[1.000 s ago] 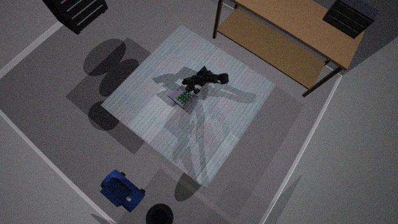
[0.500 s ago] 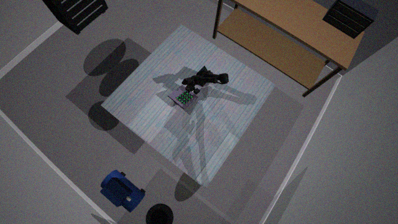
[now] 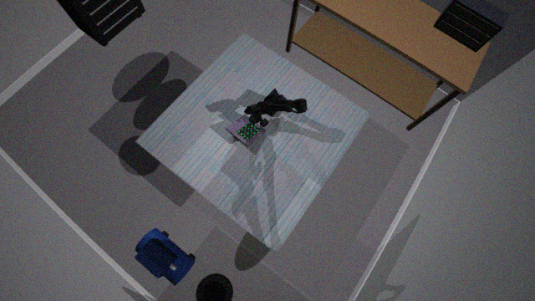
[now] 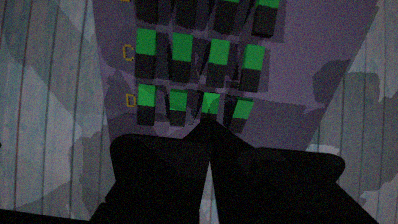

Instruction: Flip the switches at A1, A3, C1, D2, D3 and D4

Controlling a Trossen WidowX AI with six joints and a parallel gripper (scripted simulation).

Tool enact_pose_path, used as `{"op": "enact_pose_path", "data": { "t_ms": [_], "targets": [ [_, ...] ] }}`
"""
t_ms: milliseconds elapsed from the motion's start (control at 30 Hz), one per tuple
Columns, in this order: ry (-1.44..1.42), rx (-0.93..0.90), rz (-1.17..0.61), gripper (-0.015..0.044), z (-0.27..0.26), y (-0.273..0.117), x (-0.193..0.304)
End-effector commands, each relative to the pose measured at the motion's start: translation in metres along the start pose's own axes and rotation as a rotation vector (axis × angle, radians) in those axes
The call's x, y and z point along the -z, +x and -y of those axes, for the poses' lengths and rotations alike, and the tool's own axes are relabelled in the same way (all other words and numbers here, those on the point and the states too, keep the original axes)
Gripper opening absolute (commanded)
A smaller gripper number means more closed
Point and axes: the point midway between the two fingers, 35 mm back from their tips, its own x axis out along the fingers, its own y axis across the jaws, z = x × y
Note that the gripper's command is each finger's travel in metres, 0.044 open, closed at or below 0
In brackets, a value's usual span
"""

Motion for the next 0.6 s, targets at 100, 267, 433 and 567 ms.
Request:
{"op": "enact_pose_path", "data": {
  "t_ms": [100, 267, 433, 567],
  "targets": [
    [0.006, -0.002, -0.002, 0.0000, 0.0001, 0.0014, 0.0011],
    [0.006, -0.002, -0.002, 0.0000, 0.0000, 0.0021, 0.0011],
    [0.006, -0.002, -0.002, 0.0000, 0.0000, 0.0028, 0.0012],
    [0.006, -0.002, -0.002, 0.0000, 0.0000, 0.0033, 0.0012]
  ]
}}
